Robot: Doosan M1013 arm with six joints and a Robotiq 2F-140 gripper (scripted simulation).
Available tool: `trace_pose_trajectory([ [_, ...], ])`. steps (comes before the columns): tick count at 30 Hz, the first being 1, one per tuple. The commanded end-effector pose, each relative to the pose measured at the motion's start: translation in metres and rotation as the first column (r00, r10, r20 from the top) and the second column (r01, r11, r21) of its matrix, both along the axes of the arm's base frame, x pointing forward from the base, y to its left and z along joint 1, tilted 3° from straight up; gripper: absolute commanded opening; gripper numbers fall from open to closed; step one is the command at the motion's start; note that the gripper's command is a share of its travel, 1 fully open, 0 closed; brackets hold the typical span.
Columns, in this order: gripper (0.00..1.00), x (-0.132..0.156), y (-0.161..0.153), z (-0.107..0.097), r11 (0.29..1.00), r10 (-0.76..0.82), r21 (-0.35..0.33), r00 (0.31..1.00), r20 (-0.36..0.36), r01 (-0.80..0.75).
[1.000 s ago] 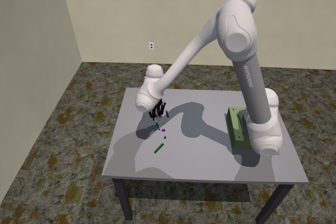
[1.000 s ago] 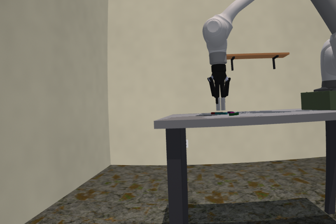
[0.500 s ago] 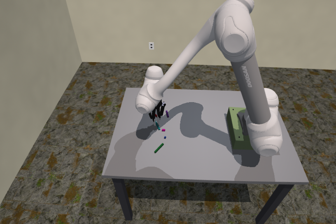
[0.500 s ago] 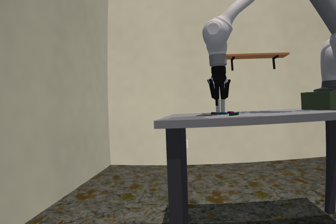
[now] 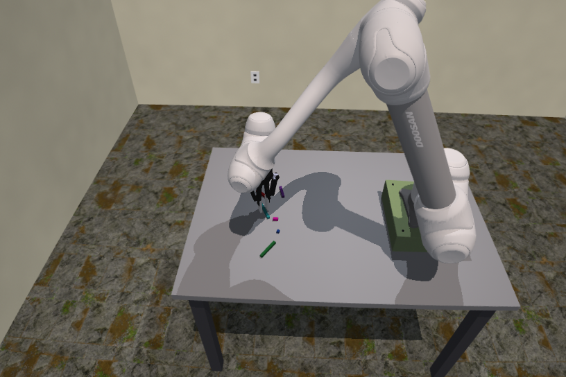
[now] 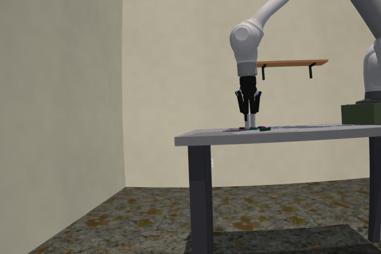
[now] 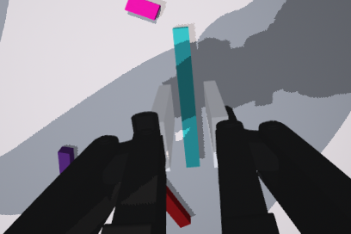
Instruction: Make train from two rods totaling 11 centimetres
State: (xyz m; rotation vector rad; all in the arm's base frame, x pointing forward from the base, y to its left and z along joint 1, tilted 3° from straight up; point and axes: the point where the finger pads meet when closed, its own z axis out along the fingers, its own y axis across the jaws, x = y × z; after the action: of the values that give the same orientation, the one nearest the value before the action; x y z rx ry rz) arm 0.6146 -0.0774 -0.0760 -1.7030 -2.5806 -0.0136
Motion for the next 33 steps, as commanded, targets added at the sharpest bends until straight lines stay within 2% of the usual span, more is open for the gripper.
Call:
trace_pose_trajectory([
  [1, 0.15, -0.0025, 0.0016, -0.0031, 1.0, -0.003, 0.001, 1.0, -0.002, 0.003],
  [31, 0.15, -0.0025, 0.0016, -0.0031, 1.0, -0.003, 0.001, 1.0, -0.002, 0.003],
  [32, 0.03, -0.0025, 0.0016, -0.0031, 1.0, -0.003, 0.001, 1.0, -0.002, 0.003],
  [33, 0.03, -0.0025, 0.0016, -0.0031, 1.0, -0.003, 0.001, 1.0, -0.002, 0.003],
])
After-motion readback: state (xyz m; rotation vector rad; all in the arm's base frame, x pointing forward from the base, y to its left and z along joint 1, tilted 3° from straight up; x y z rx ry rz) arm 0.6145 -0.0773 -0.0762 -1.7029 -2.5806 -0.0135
